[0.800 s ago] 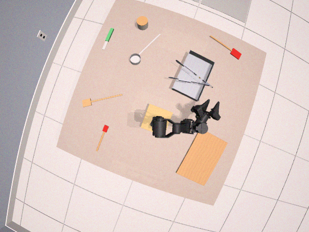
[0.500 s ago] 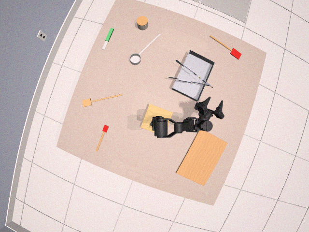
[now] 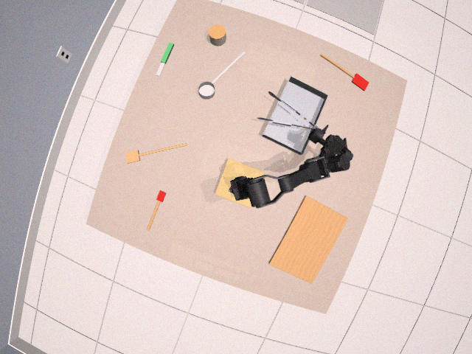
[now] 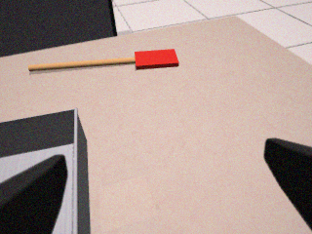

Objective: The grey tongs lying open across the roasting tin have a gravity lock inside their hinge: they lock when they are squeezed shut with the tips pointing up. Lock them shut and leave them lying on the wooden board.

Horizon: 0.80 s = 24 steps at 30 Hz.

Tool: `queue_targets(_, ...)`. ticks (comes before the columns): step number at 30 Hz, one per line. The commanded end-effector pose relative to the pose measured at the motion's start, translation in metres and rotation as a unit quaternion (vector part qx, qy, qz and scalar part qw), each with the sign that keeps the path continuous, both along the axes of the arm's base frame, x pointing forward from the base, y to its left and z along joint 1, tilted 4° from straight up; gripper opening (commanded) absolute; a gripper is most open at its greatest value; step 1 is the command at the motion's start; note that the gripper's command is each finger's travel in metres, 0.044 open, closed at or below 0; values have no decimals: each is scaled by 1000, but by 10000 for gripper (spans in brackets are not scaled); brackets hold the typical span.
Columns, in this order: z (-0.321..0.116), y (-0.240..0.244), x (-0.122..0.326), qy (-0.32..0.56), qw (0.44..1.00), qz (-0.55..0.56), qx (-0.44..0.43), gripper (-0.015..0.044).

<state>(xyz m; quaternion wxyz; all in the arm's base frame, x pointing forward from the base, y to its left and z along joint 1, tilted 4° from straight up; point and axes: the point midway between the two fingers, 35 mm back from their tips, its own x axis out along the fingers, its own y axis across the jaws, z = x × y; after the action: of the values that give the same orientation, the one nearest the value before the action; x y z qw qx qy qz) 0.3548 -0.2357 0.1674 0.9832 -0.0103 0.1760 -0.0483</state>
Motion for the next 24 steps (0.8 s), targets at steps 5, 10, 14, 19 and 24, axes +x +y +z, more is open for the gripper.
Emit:
queue_targets(5,-17,68,57,197,901,-183,340,440)
queue_targets(10,-19,96,62,241,860,-238,381,440)
queue_targets(14,-26,123,49,312,762,-373,427,440)
queue_targets(19,-24,147,30,349,673,-497,422,440)
queue_targets(24,-21,155,22,354,643,-540,411,440)
